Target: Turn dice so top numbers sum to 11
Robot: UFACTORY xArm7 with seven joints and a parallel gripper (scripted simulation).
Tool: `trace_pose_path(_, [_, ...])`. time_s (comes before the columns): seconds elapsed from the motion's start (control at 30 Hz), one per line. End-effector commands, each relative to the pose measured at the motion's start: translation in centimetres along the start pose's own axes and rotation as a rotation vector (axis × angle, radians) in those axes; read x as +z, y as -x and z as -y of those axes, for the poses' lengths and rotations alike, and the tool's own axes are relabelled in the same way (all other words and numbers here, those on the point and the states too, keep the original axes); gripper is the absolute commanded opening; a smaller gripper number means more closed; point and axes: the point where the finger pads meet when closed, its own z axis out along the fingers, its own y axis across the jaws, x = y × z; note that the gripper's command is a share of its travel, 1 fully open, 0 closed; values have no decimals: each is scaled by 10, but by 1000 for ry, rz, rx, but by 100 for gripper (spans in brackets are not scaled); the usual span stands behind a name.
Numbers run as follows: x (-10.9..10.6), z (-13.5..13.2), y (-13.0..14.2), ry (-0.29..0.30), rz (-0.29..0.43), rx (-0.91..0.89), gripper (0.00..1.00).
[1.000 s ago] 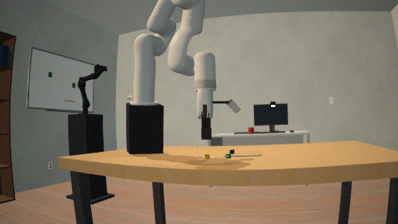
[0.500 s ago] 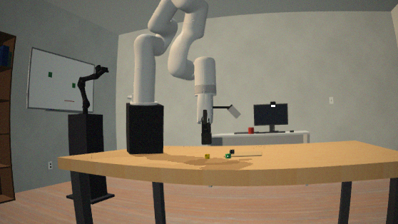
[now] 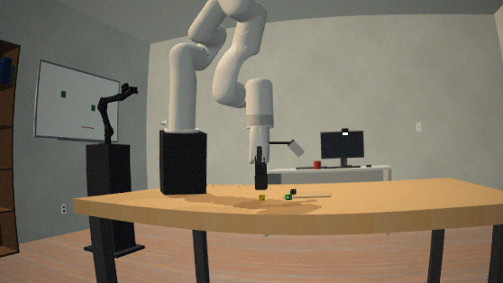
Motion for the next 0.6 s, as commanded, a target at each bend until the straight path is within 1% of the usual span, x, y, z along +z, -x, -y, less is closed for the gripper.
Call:
trace_pose_path(0.0, [3,-1,-1,1,-2,0,31])
trace_pose_path(0.57, [9,-1,-1,1,-2,0,31])
